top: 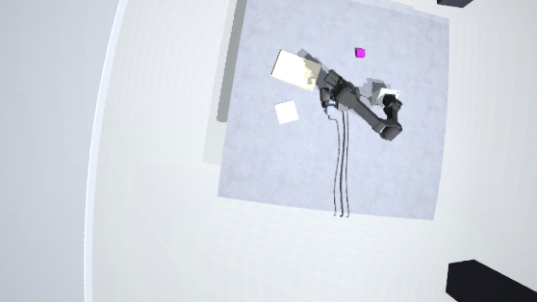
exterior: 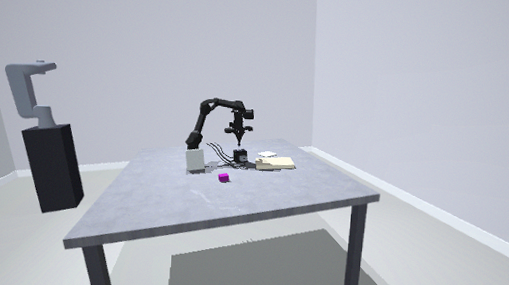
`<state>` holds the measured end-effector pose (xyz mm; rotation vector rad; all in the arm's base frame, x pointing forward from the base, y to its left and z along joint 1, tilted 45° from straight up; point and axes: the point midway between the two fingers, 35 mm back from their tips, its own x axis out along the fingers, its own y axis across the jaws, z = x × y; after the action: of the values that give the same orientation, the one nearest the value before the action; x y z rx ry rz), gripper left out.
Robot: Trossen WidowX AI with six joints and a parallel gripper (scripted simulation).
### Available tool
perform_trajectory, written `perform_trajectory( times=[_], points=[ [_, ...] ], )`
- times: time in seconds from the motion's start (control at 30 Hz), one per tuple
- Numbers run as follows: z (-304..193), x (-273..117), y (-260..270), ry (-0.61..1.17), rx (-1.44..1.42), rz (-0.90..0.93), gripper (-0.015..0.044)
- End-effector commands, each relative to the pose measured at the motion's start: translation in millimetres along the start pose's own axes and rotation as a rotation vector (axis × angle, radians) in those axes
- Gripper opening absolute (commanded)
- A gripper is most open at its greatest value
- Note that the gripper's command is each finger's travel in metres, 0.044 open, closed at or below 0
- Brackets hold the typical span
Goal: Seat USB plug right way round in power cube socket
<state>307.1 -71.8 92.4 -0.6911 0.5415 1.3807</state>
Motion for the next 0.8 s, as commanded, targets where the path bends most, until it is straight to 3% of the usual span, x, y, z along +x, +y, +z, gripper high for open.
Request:
perform_trajectory(
  times=[0.0,0.77],
  points=[
    [-0.4,-1.3,-0.3,0.003,0.0,0.0,0.0],
    [0.1,0.5,0.0,0.0,0.563,0.0,0.0]
  ],
)
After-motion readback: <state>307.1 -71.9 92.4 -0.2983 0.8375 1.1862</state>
